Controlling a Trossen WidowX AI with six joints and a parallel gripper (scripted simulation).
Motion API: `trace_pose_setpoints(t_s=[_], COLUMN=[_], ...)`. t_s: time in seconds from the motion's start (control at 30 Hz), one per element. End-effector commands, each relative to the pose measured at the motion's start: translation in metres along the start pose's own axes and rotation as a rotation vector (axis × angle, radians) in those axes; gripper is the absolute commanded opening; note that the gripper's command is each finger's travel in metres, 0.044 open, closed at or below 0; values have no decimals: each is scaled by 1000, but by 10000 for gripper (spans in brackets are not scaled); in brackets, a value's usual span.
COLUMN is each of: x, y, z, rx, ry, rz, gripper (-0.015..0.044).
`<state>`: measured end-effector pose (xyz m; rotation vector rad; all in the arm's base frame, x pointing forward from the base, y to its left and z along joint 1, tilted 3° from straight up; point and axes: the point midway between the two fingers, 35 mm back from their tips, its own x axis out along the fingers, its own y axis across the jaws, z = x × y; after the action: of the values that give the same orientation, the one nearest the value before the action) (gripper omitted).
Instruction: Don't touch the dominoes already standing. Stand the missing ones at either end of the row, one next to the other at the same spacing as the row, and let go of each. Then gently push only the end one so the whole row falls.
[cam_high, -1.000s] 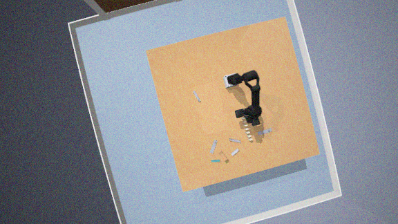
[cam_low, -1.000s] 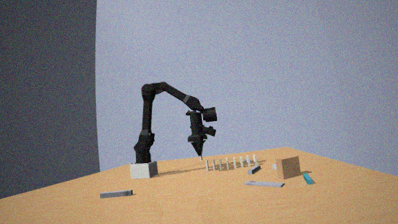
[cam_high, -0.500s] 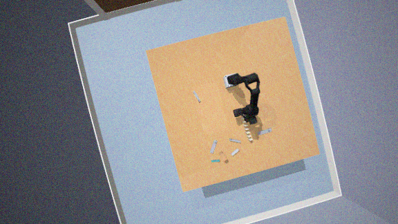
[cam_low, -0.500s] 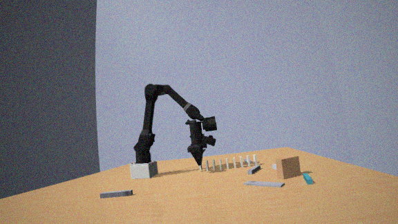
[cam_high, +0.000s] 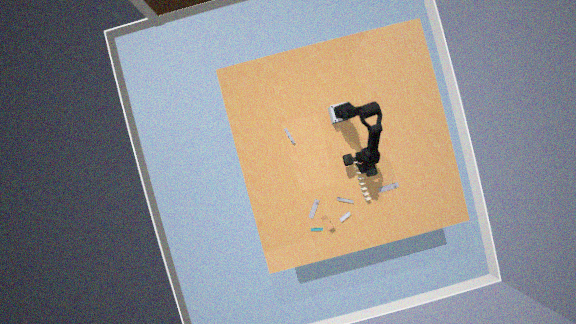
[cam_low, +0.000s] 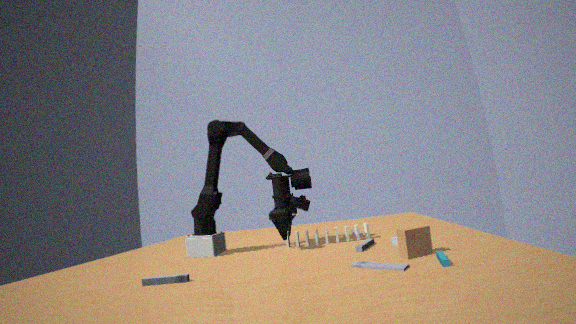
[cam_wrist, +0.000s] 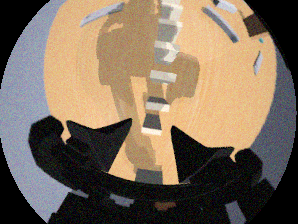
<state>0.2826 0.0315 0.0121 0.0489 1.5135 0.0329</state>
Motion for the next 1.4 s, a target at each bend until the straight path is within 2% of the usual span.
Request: trace_pose_setpoints(t_s=[0.0,0.03,0.17,0.37,0.43,0.67,0.77,1.2,1.23,1.37], x=[0,0,-10,-107,-128,-132,-126,-74,-71,-68], y=[0,0,0,1,0,0,1,1,1,1], z=[0,0,3,6,1,0,-2,-32,-35,-36], rx=[3,3,2,0,0,0,-143,-1425,-1504,-1568], ry=[-1,-1,-1,-1,-1,-1,0,4,4,4], rz=[-3,-3,-3,-1,-1,-1,-1,-1,-1,-1], gripper=[422,440,440,440,440,440,361,20,0,0])
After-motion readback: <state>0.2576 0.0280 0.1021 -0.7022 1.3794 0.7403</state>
